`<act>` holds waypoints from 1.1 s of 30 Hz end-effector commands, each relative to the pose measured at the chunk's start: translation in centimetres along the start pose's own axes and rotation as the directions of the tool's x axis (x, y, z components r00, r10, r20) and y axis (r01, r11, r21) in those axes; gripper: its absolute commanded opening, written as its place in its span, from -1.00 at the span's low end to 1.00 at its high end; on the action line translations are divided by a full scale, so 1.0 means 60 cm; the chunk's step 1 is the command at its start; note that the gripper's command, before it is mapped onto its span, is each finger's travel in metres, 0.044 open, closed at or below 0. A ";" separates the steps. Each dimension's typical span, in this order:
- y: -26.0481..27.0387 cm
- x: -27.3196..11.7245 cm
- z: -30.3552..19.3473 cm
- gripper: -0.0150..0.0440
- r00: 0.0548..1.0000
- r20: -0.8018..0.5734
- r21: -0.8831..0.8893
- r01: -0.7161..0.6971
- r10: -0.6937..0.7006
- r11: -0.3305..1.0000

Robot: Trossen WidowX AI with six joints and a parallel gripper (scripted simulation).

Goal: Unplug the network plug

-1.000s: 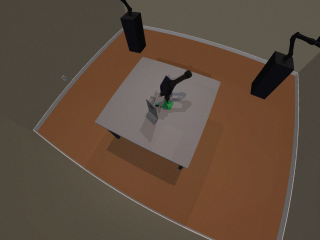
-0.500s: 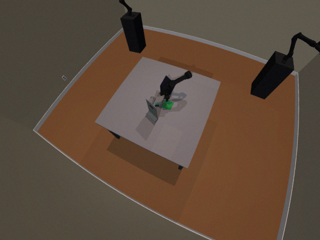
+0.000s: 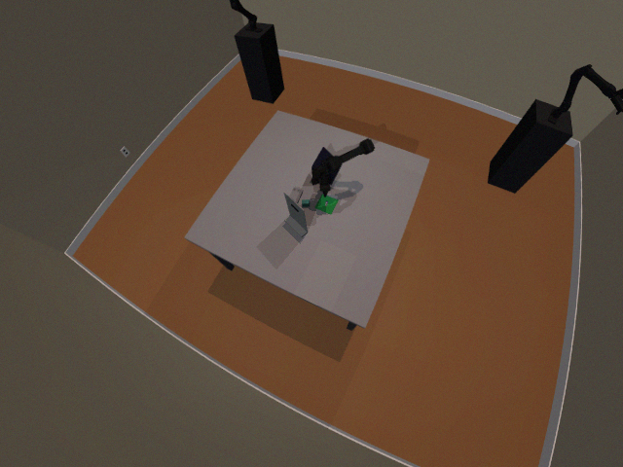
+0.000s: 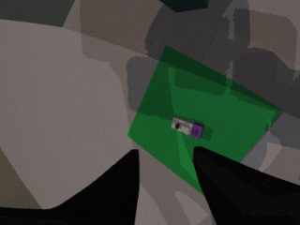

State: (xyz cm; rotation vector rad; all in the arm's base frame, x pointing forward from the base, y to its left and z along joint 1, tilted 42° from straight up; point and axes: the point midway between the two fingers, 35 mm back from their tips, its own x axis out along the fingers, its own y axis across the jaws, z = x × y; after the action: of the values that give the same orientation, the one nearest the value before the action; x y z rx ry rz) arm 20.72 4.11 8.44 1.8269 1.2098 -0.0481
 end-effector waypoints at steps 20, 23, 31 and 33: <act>0.020 -0.034 -0.004 0.04 1.000 -0.011 0.004 -0.012 0.012 1.000; 0.023 -0.039 -0.005 0.04 1.000 -0.012 0.005 -0.015 0.015 1.000; 0.030 -0.051 -0.008 0.04 1.000 -0.016 0.006 -0.024 0.024 1.000; 0.032 -0.054 -0.009 0.04 1.000 -0.017 0.006 -0.026 0.026 1.000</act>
State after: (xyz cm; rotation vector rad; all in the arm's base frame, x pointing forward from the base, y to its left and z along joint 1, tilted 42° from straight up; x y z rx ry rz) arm 20.25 2.24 11.17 1.8450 1.2019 -0.0291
